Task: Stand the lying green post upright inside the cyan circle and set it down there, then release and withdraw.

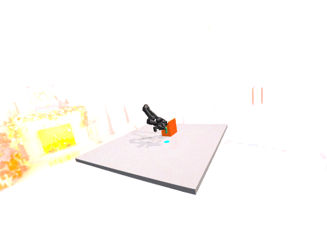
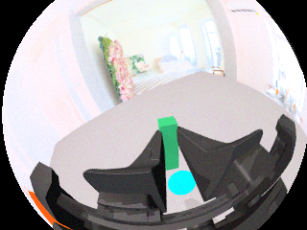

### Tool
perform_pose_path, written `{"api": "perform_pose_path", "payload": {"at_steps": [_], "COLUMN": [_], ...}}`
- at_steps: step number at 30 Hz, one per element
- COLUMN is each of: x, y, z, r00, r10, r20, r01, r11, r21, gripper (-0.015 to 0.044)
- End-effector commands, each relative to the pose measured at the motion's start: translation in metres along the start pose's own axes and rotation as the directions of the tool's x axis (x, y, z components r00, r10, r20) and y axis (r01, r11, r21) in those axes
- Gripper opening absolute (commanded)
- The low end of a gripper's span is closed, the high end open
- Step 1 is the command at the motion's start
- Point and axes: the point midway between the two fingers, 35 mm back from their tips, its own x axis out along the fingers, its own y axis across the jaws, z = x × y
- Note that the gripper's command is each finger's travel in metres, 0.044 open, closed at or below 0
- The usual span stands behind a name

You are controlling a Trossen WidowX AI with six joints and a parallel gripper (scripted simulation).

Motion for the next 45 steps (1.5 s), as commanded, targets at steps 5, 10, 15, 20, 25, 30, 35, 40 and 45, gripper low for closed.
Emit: {"api": "perform_pose_path", "payload": {"at_steps": [5,10,15,20,25,30,35,40,45], "x": [-0.005,-0.008,-0.012,-0.015,-0.019,-0.019,-0.019,-0.019,-0.017], "y": [0.001,0.001,0.002,0.003,0.003,0.003,0.003,0.003,0.001], "z": [0.001,0.002,0.003,0.004,0.004,0.005,0.005,0.005,-0.002], "r00": [0.999,0.996,0.992,0.987,0.982,0.982,0.982,0.982,0.983], "r10": [-0.021,-0.035,-0.050,-0.065,-0.077,-0.078,-0.078,-0.078,-0.077], "r20": [0.050,0.082,0.113,0.144,0.170,0.171,0.171,0.171,0.167], "r01": [0.022,0.040,0.059,0.079,0.097,0.098,0.098,0.098,0.096], "r11": [0.999,0.998,0.996,0.993,0.989,0.989,0.989,0.989,0.989], "r21": [-0.034,-0.053,-0.073,-0.093,-0.111,-0.111,-0.111,-0.111,-0.113], "gripper": [0.0023,0.0023,0.0023,0.0023,0.0023,0.0023,0.0023,0.0023,0.0023]}}
